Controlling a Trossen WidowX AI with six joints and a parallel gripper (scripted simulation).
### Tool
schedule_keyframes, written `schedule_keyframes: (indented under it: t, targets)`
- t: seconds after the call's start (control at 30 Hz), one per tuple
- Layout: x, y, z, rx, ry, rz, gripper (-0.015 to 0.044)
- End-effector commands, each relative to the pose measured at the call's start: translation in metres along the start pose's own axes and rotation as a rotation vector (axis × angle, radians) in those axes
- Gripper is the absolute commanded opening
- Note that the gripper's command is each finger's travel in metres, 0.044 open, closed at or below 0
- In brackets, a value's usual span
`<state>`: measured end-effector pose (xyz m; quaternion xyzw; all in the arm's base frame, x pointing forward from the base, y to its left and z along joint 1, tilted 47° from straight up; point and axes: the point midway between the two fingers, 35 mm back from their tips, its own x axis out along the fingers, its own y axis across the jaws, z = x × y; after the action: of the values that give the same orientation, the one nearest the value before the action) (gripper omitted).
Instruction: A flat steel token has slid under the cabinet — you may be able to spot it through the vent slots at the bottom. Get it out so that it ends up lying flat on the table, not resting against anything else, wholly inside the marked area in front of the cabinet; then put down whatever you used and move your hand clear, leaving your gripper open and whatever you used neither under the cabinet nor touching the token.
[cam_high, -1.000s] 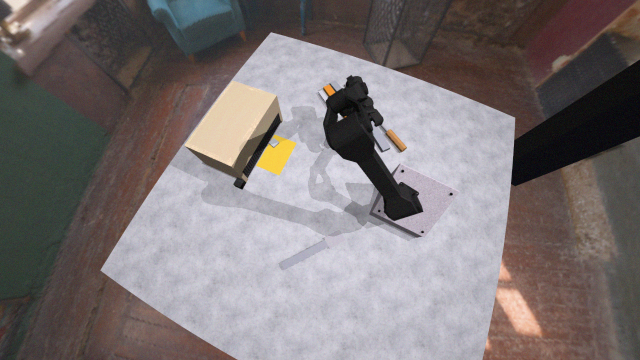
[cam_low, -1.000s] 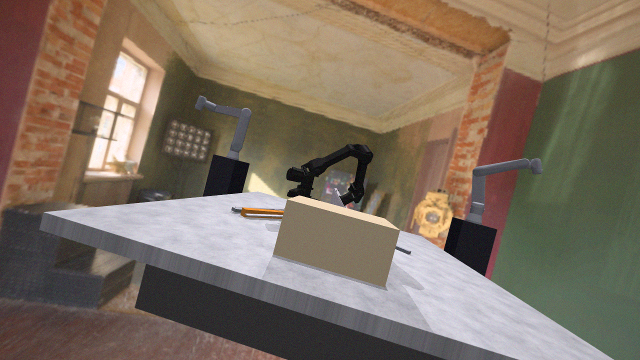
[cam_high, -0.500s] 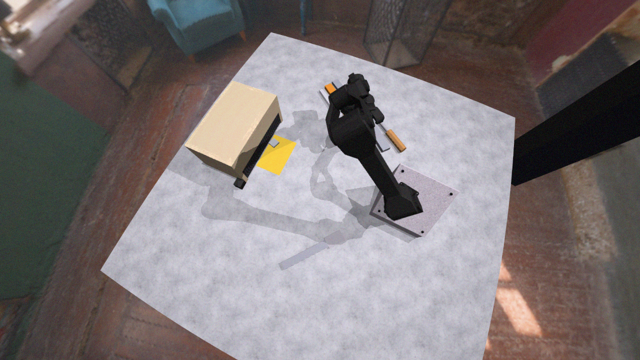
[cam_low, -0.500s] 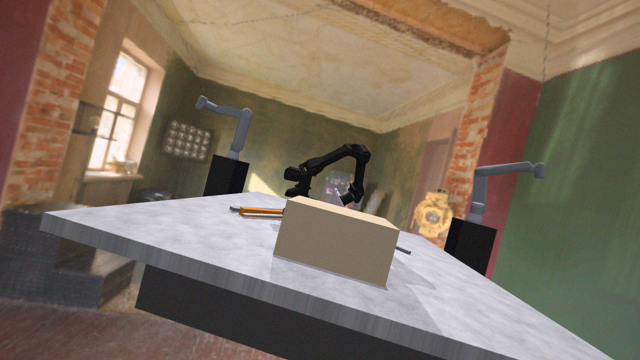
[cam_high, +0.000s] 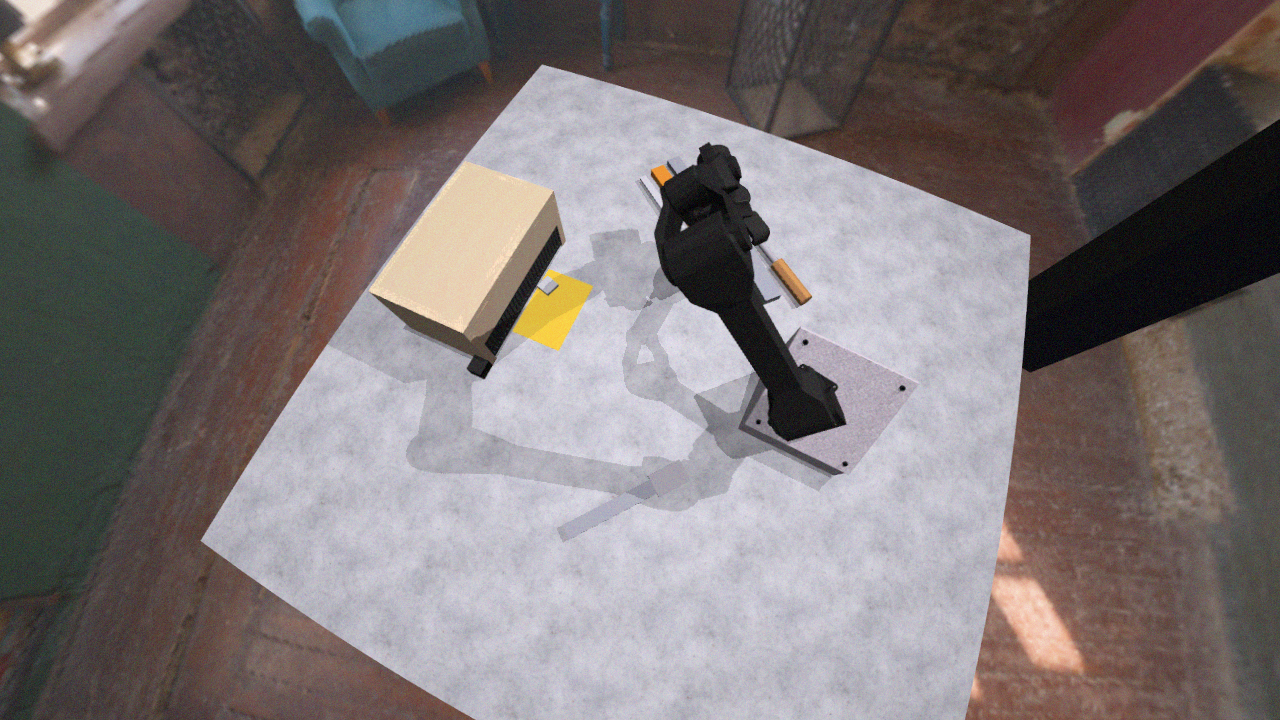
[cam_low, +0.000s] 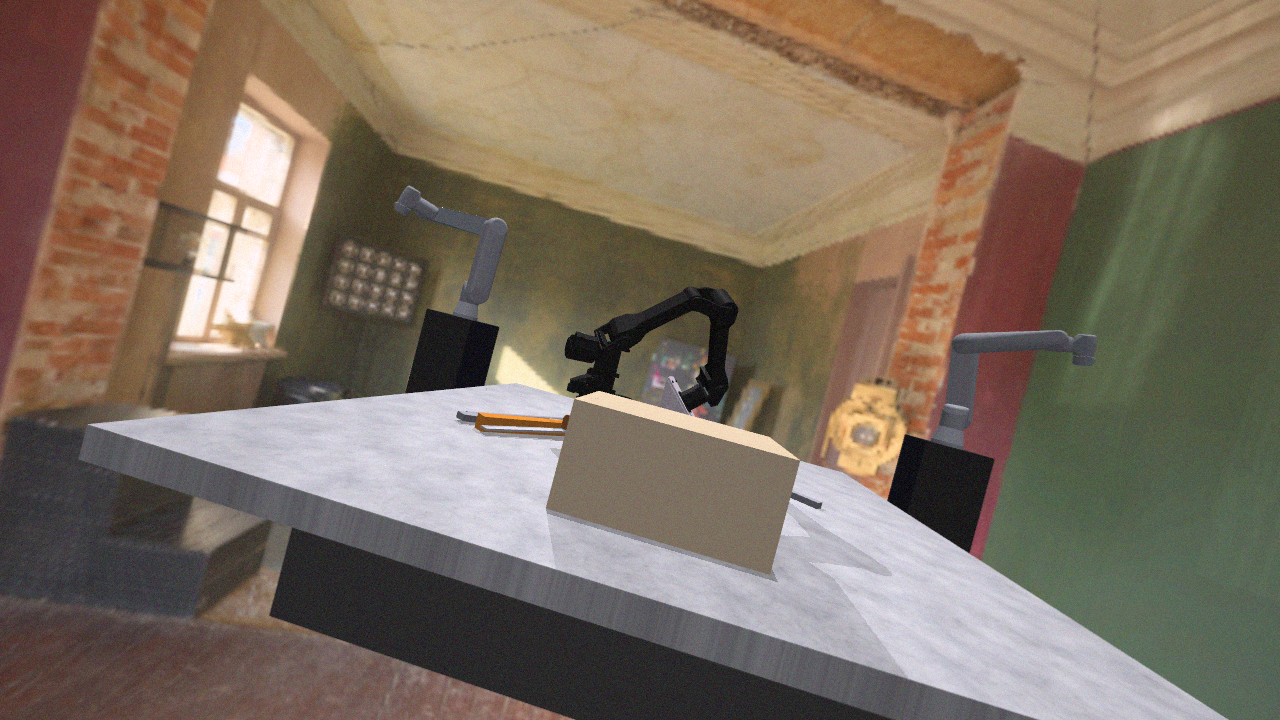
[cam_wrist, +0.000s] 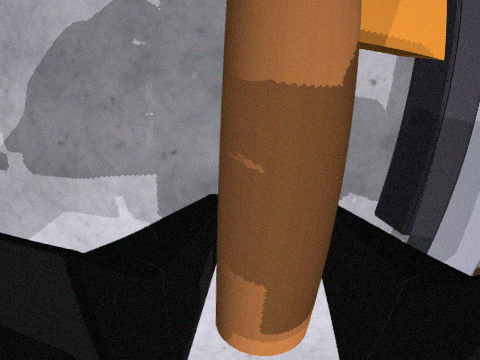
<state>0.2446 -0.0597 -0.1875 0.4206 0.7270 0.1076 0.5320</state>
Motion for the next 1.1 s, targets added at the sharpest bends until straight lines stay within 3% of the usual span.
schedule_keyframes:
  t: [0.0,1.07]
  targets:
    - [-0.005,-0.006,0.008,0.002,-0.018,-0.009,0.0000]
    - [-0.006,-0.020,0.024,0.001,-0.020,-0.011,0.0000]
